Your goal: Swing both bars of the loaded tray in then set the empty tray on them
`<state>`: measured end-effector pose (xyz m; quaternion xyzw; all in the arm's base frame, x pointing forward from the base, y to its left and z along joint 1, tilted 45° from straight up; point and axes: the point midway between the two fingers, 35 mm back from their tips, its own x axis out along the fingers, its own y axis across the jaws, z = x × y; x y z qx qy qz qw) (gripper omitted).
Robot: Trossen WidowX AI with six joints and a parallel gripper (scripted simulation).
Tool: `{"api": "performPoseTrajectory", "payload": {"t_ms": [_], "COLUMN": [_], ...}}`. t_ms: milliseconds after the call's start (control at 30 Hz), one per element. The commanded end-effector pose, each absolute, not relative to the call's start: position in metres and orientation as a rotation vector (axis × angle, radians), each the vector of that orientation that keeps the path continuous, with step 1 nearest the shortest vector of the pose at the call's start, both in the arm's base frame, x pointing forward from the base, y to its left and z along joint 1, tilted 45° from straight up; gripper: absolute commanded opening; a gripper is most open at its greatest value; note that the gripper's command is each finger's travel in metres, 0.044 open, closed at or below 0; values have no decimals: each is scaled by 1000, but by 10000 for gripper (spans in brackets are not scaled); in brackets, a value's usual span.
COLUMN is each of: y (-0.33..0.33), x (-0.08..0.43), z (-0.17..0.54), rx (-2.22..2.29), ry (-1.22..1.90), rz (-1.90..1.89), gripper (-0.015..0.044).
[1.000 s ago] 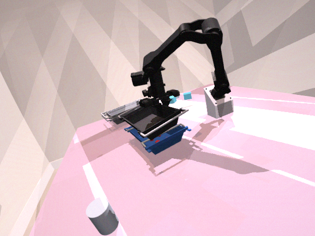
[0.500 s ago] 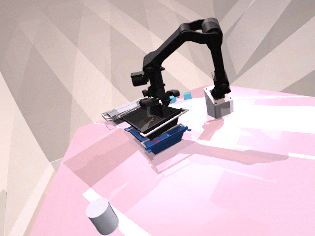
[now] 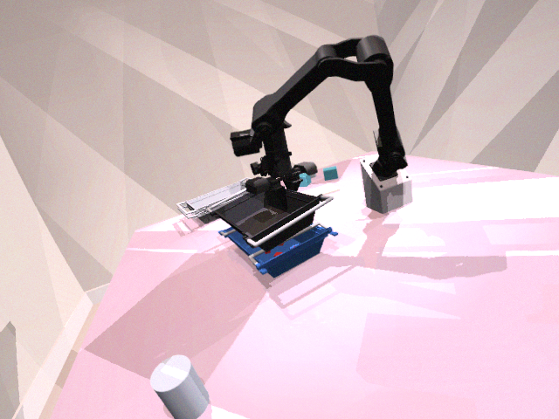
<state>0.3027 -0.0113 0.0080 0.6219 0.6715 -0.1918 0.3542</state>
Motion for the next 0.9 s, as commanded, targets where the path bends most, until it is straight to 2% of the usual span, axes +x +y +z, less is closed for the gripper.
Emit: {"api": "performPoseTrajectory", "payload": {"t_ms": [0, 867], "y": [-11, 1], "x": [303, 296], "z": [8, -1], "rx": [1607, 1587], "ry": [1737, 1764], "rz": [-496, -511], "gripper": [0, 0]}}
